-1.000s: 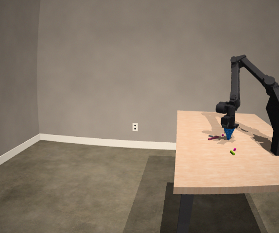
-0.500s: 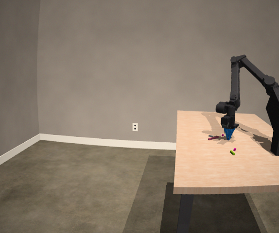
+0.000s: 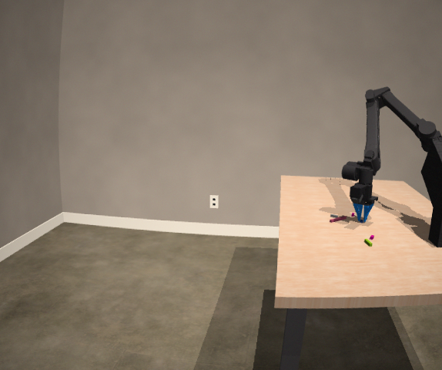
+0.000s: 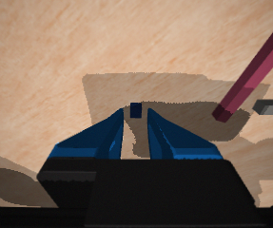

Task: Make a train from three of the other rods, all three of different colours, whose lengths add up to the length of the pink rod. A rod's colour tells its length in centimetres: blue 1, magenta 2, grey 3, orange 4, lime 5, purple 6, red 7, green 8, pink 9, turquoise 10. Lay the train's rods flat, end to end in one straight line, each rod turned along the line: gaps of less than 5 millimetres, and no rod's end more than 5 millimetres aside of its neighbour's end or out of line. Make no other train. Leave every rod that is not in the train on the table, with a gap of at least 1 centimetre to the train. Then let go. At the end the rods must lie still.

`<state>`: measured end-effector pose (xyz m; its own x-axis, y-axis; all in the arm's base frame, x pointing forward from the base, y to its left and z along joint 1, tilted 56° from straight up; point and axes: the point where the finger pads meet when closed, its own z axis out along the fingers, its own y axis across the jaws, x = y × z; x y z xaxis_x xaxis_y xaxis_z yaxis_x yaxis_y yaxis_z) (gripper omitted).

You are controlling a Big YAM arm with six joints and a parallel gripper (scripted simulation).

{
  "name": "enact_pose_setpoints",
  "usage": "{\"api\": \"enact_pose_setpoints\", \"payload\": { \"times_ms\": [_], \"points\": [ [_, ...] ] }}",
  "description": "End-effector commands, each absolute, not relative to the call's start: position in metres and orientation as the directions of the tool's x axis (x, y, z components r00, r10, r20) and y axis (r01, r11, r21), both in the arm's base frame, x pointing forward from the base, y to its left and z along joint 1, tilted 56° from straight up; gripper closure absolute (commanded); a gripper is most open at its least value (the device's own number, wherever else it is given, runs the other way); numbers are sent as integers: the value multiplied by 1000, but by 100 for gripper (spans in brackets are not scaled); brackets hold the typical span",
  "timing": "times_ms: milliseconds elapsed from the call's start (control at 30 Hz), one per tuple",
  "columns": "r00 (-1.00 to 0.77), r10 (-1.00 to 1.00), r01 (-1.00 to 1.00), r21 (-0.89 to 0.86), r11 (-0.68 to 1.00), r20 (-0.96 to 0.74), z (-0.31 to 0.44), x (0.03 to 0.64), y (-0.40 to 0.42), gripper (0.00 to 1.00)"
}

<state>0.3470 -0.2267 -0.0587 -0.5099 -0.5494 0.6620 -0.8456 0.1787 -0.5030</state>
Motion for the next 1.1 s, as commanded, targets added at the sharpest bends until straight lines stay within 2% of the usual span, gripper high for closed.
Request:
{"api": "enact_pose_setpoints", "payload": {
  "times_ms": [0, 867, 1067],
  "points": [
    [-506, -553, -847, -502, 174, 662, -59, 348, -227, 77],
    [-511, -560, -840, -518, 163, 652, -8, 340, -153, 77],
    [-516, -543, -844, -500, 193, 662, -11, 333, -157, 77]
  ]
}}
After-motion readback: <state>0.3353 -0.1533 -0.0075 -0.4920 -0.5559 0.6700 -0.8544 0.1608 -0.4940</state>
